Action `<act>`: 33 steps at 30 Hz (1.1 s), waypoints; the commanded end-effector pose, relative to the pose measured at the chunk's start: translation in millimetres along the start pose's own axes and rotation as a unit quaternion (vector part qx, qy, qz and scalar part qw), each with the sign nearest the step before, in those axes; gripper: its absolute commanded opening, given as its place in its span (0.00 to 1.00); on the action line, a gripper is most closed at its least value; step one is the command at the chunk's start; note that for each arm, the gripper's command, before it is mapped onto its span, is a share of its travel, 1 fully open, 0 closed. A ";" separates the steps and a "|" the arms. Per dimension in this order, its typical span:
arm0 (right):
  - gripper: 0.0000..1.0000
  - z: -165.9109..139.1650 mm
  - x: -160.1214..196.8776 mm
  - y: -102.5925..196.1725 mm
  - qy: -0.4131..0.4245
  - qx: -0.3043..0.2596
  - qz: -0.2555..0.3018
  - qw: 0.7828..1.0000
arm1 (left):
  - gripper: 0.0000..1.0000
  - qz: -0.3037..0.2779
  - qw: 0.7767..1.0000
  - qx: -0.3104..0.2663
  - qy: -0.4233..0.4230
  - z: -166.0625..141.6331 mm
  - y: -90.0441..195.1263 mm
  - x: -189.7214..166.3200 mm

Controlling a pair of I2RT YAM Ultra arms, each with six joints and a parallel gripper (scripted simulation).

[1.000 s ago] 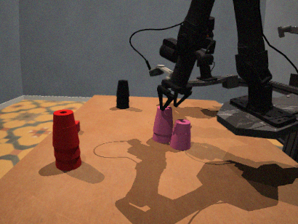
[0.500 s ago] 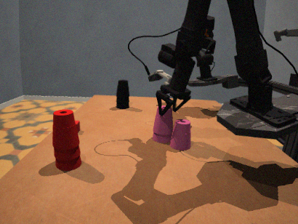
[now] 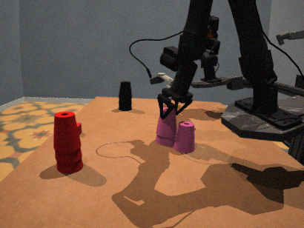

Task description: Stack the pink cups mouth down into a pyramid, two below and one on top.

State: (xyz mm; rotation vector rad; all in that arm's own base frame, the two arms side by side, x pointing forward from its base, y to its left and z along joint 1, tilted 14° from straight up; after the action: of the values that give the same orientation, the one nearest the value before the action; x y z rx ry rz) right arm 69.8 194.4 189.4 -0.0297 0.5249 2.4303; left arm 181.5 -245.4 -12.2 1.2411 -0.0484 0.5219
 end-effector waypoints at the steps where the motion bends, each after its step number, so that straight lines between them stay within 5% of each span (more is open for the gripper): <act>1: 1.00 10.1 -0.3 3.7 -0.013 -0.021 0.003 1.000 | 0.76 0.002 1.000 -0.023 0.004 15.2 0.1 4.2; 25: 1.00 10.1 -0.3 3.7 -0.013 -0.021 0.003 1.000 | 0.50 0.002 1.000 -0.021 0.004 5.0 4.2 1.1; 29: 1.00 10.1 -0.3 3.7 -0.013 -0.021 0.003 1.000 | 0.05 0.002 1.000 -0.021 0.004 4.0 4.6 0.5; 33: 1.00 10.1 -0.3 3.7 -0.013 -0.021 0.003 1.000 | 0.00 0.001 1.000 -0.015 0.003 4.6 7.0 0.1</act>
State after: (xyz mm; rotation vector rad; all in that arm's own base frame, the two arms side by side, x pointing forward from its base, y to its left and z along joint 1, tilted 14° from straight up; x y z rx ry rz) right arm 69.8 194.4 189.4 -0.0297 0.5249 2.4303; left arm 181.6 -245.6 -11.7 1.2272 -0.0512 0.5259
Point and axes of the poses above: on each arm, the point where the finger pads meet when closed, its own y axis back along the fingers, its own x axis across the jaws, z = x × y, the point moved 4 cm from there along y, back along the fingers, and after that the axes turned 15 degrees about -y, right-handed, at the moved point
